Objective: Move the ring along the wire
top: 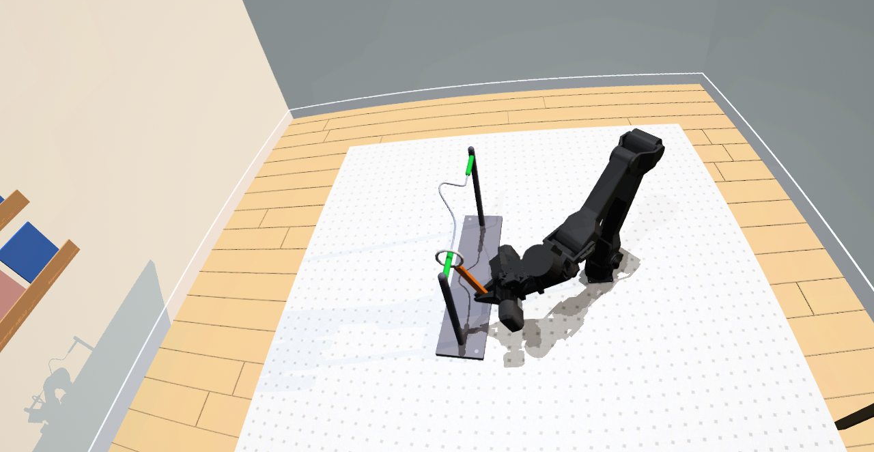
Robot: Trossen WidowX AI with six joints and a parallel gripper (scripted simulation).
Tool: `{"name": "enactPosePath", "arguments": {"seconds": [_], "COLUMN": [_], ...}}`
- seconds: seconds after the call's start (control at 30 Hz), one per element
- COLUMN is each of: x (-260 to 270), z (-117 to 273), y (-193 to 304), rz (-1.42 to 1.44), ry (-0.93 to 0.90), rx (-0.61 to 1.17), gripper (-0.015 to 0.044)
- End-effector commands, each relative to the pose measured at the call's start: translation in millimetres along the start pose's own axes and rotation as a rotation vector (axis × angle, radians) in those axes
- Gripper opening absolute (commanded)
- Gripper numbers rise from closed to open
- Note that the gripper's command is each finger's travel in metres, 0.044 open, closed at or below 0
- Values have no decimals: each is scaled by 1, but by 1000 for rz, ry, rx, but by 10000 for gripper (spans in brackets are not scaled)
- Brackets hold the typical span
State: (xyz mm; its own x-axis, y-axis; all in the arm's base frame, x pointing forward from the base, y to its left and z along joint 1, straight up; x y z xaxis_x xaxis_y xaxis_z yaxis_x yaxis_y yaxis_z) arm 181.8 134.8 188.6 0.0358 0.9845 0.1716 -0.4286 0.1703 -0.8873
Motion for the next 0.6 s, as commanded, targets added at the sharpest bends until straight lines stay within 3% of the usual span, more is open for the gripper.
{"name": "enactPosePath", "arguments": {"seconds": [0.0,0.57], "x": [1,-1], "z": [-2,-8], "y": [2,14], "rz": [-4,-4], "ry": [4,4], "rx": [-2,-2], "gripper": [-150,-150]}}
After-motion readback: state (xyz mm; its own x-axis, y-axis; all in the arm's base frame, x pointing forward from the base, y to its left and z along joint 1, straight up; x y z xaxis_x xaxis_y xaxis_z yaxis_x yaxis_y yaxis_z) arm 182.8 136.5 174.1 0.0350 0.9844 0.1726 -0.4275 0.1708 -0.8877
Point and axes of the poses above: the point midway between the two fingers, 35 mm back from their tips, its own z axis back along the fingers, its own x axis across the jaws, y = z × x, the point moved 10 cm from there along z, back along the fingers, and after that the axes turned 7 degrees about -z, right-handed, at the moved point
